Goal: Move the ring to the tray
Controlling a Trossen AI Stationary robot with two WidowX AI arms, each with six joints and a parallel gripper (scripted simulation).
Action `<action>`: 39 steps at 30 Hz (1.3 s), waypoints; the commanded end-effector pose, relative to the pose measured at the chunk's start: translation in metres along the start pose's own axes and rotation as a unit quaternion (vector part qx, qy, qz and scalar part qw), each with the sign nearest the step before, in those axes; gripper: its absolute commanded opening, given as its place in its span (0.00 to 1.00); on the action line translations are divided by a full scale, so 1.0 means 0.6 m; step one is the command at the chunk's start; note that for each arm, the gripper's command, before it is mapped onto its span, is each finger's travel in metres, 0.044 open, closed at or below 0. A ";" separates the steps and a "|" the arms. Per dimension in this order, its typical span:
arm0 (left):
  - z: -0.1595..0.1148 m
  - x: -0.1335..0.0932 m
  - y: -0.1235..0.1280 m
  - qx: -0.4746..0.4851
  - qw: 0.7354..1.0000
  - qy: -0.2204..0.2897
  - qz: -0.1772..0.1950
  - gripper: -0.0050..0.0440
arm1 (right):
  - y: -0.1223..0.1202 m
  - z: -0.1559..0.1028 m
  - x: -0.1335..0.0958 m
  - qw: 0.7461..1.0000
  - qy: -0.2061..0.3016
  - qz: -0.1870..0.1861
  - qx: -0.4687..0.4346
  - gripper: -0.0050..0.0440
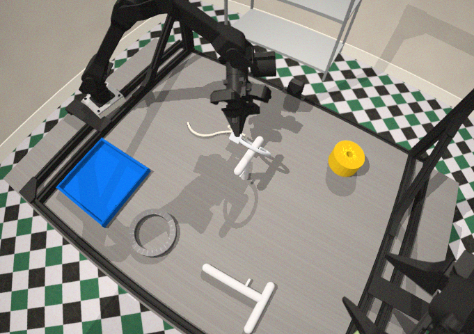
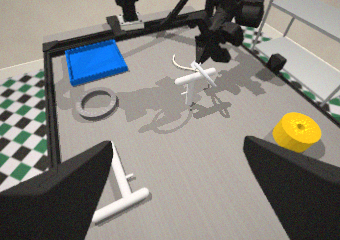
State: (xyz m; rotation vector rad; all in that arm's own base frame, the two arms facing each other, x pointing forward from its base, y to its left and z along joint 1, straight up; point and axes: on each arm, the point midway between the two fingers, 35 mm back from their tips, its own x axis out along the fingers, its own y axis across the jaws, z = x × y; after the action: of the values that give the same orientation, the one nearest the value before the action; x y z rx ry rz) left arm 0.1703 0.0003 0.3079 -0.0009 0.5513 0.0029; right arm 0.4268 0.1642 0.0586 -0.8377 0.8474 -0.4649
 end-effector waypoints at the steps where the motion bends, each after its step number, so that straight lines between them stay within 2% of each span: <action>1: -0.001 0.000 -0.001 0.001 1.000 0.001 -0.001 0.92 | 0.003 0.003 -0.004 1.000 0.000 -0.003 0.000 0.10; 39: -0.001 0.000 -0.001 0.001 1.000 0.001 -0.001 0.92 | 0.019 0.020 -0.038 1.000 -0.001 -0.003 0.000 0.10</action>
State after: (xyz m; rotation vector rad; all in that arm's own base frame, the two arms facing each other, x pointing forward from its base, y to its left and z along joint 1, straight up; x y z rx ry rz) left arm 0.1702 0.0003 0.3078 -0.0009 0.5513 0.0029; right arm 0.4229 0.1901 0.0675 -0.8339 0.8440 -0.4644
